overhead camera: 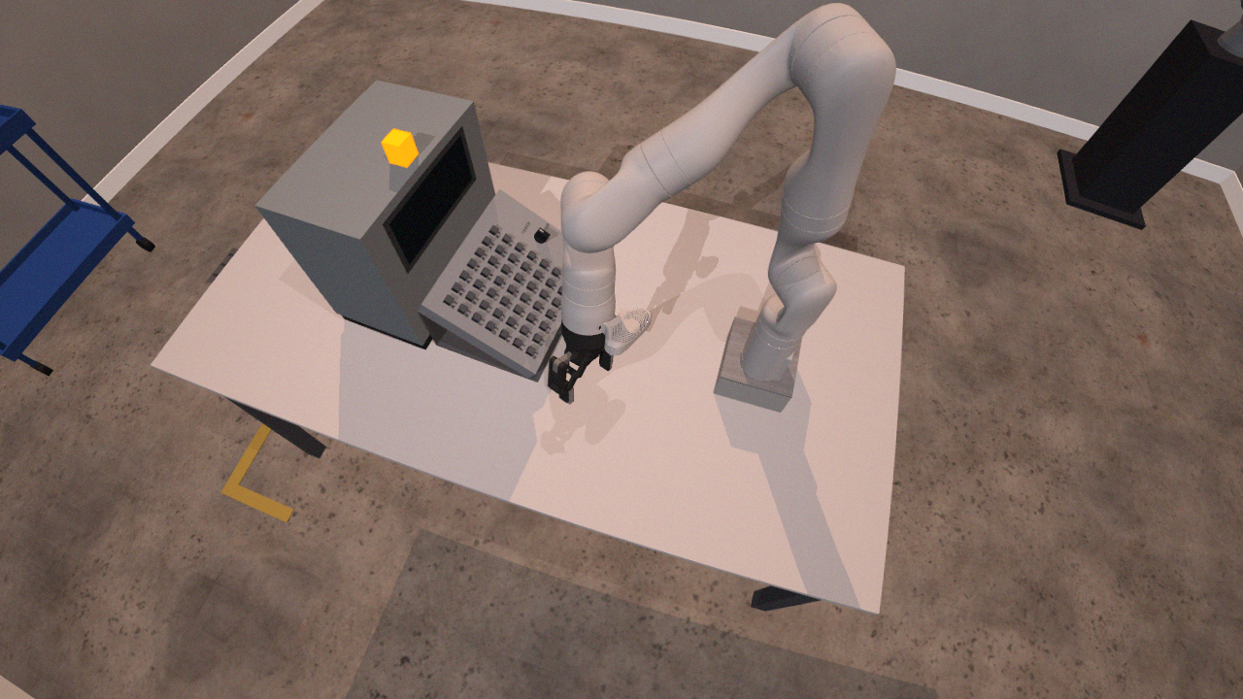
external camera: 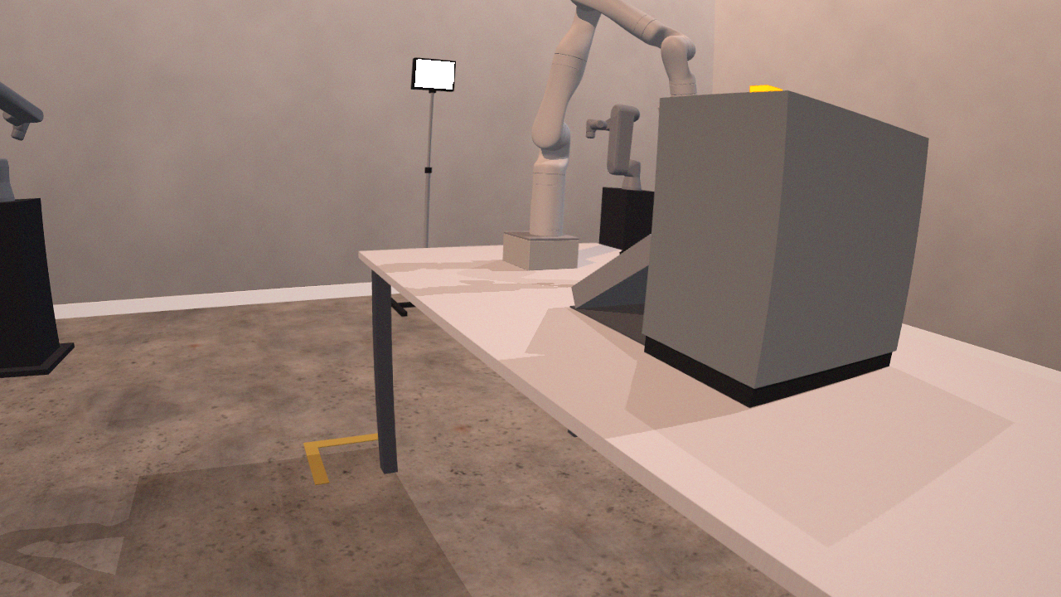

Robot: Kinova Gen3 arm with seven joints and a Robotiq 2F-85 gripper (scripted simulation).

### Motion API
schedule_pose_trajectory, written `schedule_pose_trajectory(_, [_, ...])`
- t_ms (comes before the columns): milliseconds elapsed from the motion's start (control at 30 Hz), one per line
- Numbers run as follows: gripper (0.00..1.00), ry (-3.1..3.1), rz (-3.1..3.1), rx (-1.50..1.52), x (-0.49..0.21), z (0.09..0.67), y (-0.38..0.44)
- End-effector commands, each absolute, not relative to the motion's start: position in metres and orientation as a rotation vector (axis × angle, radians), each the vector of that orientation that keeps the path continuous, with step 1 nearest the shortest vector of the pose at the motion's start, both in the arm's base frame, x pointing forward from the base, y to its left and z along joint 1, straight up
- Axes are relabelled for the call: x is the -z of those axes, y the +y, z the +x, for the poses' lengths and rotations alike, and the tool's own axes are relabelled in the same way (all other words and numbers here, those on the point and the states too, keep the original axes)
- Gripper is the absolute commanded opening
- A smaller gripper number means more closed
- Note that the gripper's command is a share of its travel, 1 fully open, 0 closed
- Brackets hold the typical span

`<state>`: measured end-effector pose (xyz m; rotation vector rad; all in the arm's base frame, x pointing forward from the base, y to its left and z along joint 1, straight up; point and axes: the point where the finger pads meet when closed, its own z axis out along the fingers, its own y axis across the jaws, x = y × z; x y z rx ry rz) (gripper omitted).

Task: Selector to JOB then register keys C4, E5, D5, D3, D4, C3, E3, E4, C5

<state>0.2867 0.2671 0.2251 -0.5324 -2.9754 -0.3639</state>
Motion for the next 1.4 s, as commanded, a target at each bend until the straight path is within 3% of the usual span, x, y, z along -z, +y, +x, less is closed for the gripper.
schedule_pose_trajectory(0, [1.00, -2.978, -0.528, 0.365, -0.226, 0.287, 0.267])
schedule_pose_trajectory(900, [1.00, -3.146, 0.064, 0.177, -0.206, 0.332, 0.218])
schedule_pose_trajectory(1367, [1.00, -3.159, 0.917, -0.110, -0.180, 0.392, 0.152])
